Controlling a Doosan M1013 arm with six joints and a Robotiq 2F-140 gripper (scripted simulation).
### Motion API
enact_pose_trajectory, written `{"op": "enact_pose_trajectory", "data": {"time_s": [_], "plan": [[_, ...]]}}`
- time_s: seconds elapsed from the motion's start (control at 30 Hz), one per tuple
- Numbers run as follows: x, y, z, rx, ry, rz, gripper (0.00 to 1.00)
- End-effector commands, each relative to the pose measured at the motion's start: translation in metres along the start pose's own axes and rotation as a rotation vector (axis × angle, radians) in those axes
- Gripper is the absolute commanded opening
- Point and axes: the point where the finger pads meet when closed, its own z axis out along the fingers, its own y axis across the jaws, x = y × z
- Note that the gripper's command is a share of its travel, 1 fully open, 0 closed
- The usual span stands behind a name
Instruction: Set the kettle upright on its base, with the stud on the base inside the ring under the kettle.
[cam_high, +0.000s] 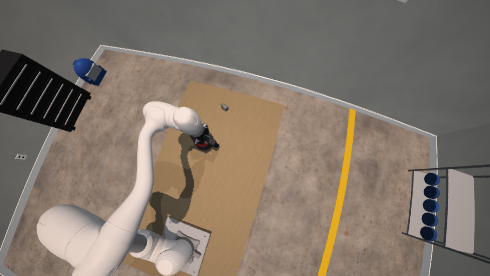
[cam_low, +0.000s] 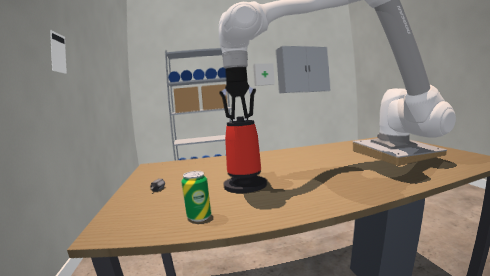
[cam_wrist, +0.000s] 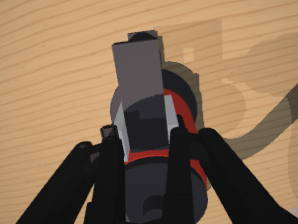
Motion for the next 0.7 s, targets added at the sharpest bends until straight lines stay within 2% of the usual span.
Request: {"op": "enact_pose_trajectory", "data": {"time_s": [0.0, 0.37, 0.67], "plan": [[0.000, 0.000, -0.001, 0.002, -0.001, 0.000, 0.10], [0.000, 0.000, 0.003, 0.002, -0.001, 0.000, 0.10], [0.000, 0.000, 0.018, 0.002, -0.001, 0.000, 0.10]]}}
